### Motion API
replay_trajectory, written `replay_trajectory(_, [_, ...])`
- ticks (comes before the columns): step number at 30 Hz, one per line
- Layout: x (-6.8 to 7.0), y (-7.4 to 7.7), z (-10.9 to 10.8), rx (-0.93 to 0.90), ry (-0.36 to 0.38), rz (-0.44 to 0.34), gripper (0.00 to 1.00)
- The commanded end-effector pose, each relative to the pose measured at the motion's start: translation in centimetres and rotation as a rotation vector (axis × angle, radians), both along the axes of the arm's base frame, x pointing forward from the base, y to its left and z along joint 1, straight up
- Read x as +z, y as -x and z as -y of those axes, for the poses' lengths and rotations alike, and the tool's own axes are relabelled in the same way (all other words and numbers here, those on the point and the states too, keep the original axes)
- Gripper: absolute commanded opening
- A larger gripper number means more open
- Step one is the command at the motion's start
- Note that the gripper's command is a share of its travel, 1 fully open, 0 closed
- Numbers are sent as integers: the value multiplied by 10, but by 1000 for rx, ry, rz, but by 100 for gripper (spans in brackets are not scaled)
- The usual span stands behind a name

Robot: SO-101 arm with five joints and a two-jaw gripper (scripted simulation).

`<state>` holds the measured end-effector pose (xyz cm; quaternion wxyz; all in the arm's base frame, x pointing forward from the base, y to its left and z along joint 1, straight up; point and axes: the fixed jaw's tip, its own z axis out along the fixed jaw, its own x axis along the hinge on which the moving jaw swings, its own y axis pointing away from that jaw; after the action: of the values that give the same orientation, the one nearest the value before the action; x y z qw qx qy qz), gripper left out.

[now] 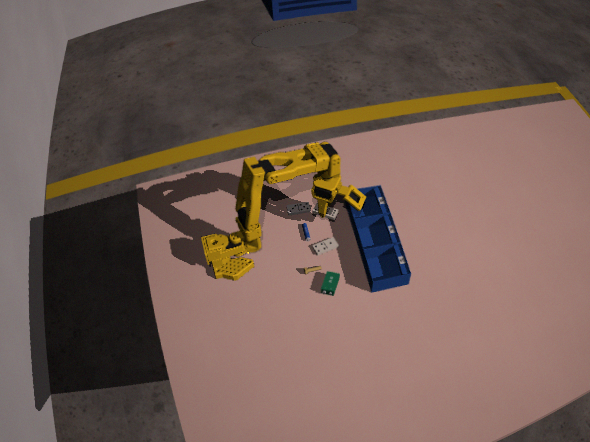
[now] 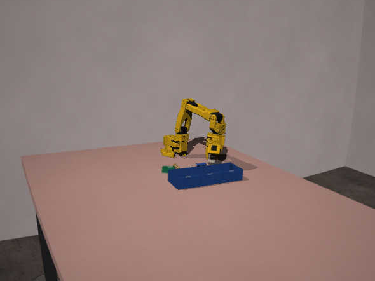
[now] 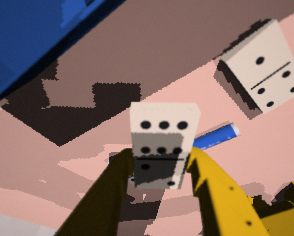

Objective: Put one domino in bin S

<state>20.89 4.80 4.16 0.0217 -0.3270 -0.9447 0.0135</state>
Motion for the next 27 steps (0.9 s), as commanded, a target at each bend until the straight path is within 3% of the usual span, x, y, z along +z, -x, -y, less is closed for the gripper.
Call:
replay_trajectory(1, [16, -11, 5, 7, -16, 77, 0])
replay_trajectory(16, [26, -23, 35, 49, -13, 105, 0])
replay_trajectory(27, [27, -24, 39, 54, -12, 109, 0])
